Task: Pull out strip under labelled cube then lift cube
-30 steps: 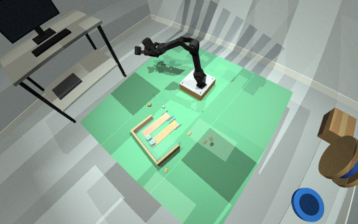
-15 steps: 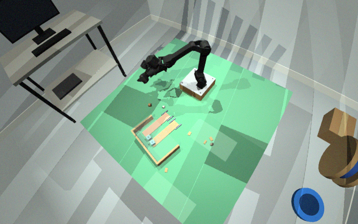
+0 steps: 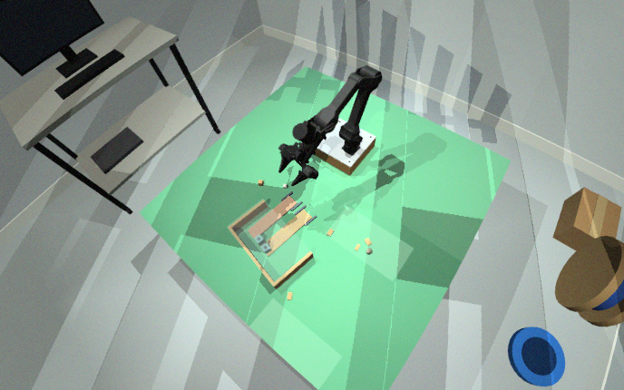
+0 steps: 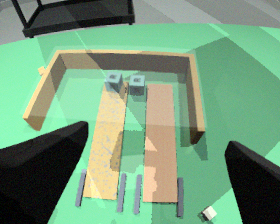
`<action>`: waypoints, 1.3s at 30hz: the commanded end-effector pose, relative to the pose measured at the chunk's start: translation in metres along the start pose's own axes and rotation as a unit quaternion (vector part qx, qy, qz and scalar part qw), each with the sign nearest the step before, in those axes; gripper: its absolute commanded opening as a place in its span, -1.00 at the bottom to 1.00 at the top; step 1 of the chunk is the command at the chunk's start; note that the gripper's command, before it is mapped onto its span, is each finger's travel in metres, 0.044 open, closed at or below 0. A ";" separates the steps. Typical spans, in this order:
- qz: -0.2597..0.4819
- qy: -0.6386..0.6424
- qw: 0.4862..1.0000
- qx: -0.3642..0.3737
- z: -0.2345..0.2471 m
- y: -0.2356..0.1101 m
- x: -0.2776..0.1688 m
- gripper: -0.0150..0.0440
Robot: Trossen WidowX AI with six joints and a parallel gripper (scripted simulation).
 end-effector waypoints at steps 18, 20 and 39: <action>0.045 -0.087 0.993 0.069 0.033 -0.010 -0.032 0.69; 0.084 -0.083 0.991 0.057 0.038 0.001 -0.027 0.51; 0.453 -0.047 0.885 -0.102 0.070 0.126 -0.043 -0.49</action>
Point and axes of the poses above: the point midway between the two fingers, 35 mm back from their tips, its own y axis out along the fingers, its own z axis across the jaws, x = y × z, the point moved 7 cm from there along -y, back along the fingers, and after that the axes turned 12 degrees about y, right-handed, at the moved point
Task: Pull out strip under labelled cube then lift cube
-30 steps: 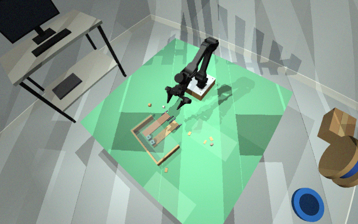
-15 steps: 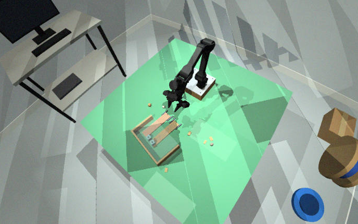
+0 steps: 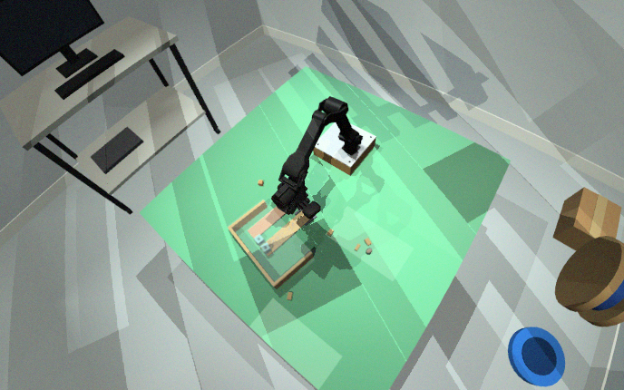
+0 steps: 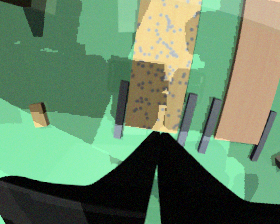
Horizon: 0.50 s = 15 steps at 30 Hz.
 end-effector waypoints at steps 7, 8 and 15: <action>0.041 0.007 0.999 -0.015 0.005 0.016 0.002 -0.49; 0.041 0.007 0.999 -0.015 0.005 0.017 0.002 -0.49; 0.041 0.007 0.999 -0.015 0.004 0.029 0.002 -0.49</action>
Point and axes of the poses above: the point midway between the two fingers, 35 mm back from their tips, its own y axis out along the fingers, its own z axis across the jaws, x = y × z, the point moved 7 cm from there along -y, back along the fingers, and after that the axes turned 12 degrees about y, right-handed, at the moved point
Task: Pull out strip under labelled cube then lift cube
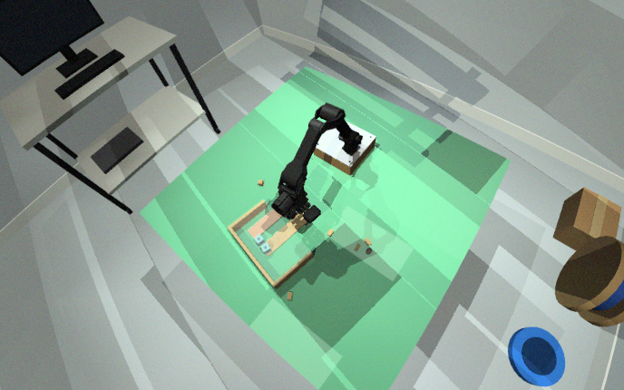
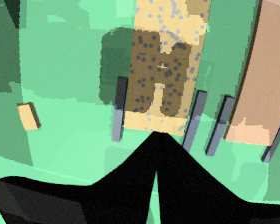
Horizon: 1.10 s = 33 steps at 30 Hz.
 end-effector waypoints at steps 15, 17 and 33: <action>0.004 0.002 1.000 0.001 0.000 0.031 0.000 -0.49; 0.004 0.002 1.000 0.001 0.000 0.034 -0.001 -0.49; 0.004 0.002 1.000 0.001 -0.001 0.059 -0.001 -0.49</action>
Point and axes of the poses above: the point midway between the two fingers, 35 mm back from their tips, its own y axis out along the fingers, its own z axis across the jaws, x = y × z, the point moved 7 cm from there along -y, back along the fingers, and after that the axes turned 12 degrees about y, right-handed, at the moved point
